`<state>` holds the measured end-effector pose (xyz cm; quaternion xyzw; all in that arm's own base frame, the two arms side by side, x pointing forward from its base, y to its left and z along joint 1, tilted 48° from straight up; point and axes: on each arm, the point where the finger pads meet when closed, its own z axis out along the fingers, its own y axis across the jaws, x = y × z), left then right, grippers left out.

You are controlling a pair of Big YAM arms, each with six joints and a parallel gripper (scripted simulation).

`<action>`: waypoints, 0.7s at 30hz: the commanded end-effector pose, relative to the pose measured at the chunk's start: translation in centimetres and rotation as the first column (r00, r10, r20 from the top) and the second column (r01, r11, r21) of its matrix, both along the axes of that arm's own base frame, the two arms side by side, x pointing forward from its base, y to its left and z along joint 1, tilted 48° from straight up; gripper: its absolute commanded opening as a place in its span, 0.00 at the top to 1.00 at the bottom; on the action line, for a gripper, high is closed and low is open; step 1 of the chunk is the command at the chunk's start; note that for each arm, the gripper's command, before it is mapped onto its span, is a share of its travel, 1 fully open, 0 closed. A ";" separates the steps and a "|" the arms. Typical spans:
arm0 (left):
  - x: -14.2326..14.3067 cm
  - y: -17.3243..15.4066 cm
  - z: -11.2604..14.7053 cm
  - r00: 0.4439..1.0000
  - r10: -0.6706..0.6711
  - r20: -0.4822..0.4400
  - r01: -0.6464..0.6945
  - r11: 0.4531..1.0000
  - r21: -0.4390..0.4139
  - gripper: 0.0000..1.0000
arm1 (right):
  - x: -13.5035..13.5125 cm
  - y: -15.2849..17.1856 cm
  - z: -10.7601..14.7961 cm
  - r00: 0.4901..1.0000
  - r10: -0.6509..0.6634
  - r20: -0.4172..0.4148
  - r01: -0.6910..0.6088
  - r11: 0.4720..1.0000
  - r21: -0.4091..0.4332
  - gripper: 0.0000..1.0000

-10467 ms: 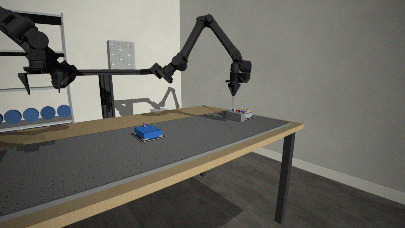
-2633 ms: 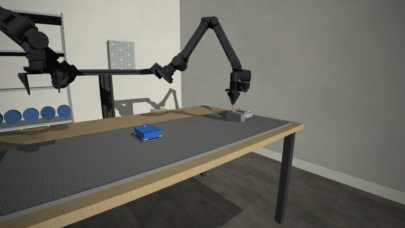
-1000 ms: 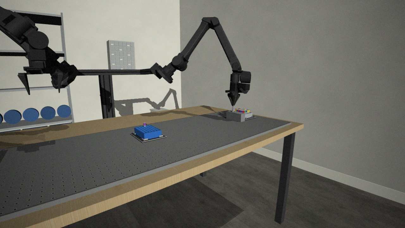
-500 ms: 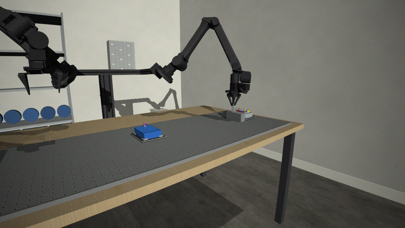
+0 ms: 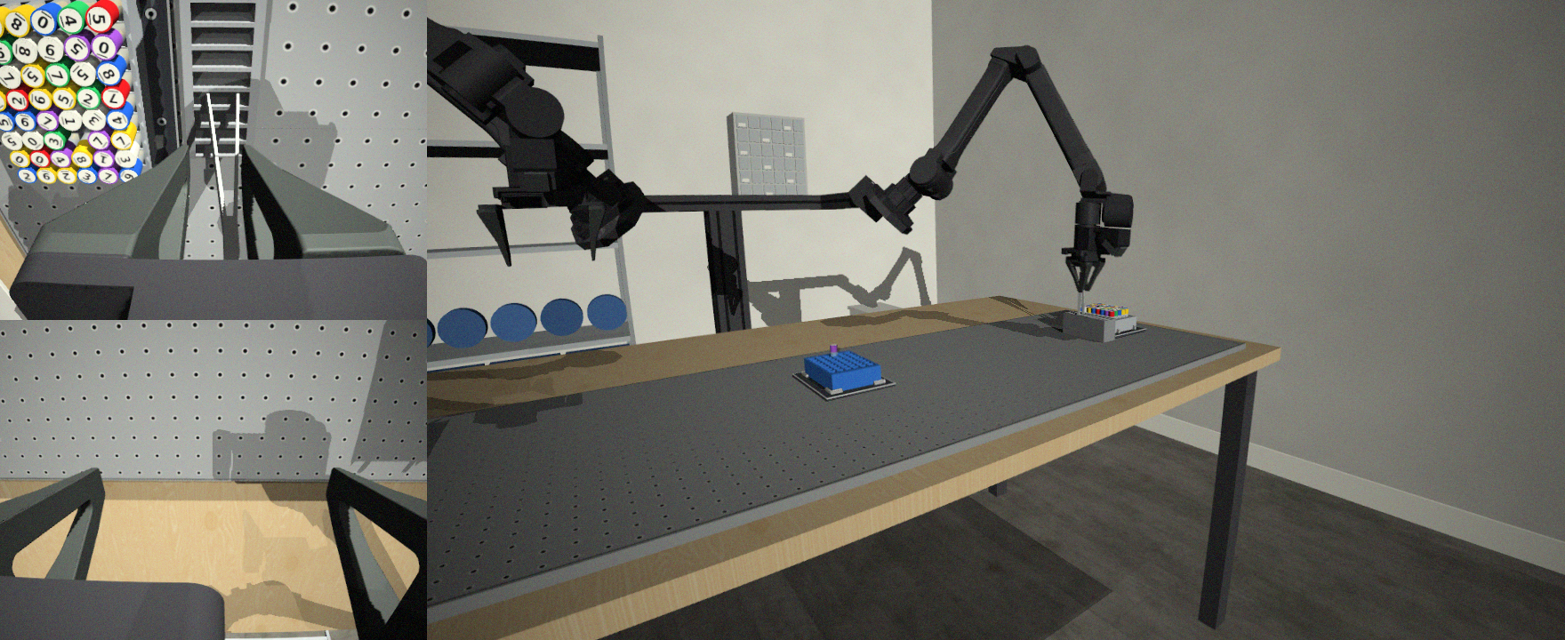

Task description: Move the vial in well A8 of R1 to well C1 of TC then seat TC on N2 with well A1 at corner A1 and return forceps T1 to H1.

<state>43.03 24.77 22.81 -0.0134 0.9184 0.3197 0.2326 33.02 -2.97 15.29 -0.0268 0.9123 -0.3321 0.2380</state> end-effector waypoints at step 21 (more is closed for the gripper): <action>-1.1 -2.6 3.9 1.000 -0.006 0.031 0.006 1.000 0.006 0.76 | 0.5 0.2 0.8 1.000 -0.004 0.019 0.004 1.000 0.007 0.00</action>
